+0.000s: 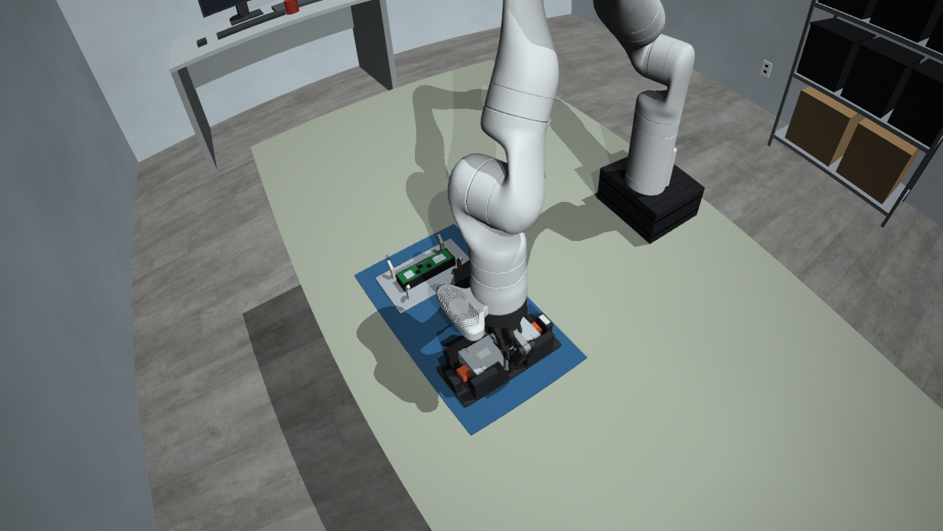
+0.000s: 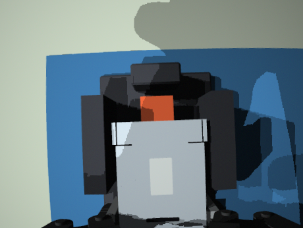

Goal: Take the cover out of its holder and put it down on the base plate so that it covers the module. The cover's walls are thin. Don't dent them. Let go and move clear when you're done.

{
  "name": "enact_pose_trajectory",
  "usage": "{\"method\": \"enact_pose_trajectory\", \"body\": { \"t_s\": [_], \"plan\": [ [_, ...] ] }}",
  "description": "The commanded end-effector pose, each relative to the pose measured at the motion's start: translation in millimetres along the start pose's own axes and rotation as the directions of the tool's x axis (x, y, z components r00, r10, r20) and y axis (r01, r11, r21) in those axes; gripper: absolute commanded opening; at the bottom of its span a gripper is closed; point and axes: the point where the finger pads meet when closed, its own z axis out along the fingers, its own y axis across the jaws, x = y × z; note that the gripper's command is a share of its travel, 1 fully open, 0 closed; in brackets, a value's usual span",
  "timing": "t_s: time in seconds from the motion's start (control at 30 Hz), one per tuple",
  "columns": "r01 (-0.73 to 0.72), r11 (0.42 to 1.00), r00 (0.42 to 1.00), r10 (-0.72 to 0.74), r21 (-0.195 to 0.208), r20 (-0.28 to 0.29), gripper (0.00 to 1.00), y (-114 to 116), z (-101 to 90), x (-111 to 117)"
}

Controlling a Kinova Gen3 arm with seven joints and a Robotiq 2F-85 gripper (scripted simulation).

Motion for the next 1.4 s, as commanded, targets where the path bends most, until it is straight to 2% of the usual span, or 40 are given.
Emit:
{"method": "enact_pose_trajectory", "body": {
  "t_s": [0.0, 0.37, 0.7, 0.97, 1.27, 1.37],
  "plan": [
    [0.000, 1.000, 1.000, 0.000, 0.000, -0.002, 0.00, 0, -0.8, 1],
    [0.000, 1.000, 1.000, 0.000, 0.000, -0.002, 0.00, 0, -0.8, 1],
    [0.000, 1.000, 1.000, 0.000, 0.000, -0.002, 0.00, 0, -30.8, 1],
    [0.001, 1.000, 1.000, -0.001, -0.002, 0.010, 0.00, 0, -29.1, -4],
    [0.001, 1.000, 1.000, -0.001, -0.002, 0.010, 0.00, 0, -56.1, -4],
    [0.001, 1.000, 1.000, -0.001, -0.002, 0.010, 0.00, 0, -56.1, -4]
  ]
}}
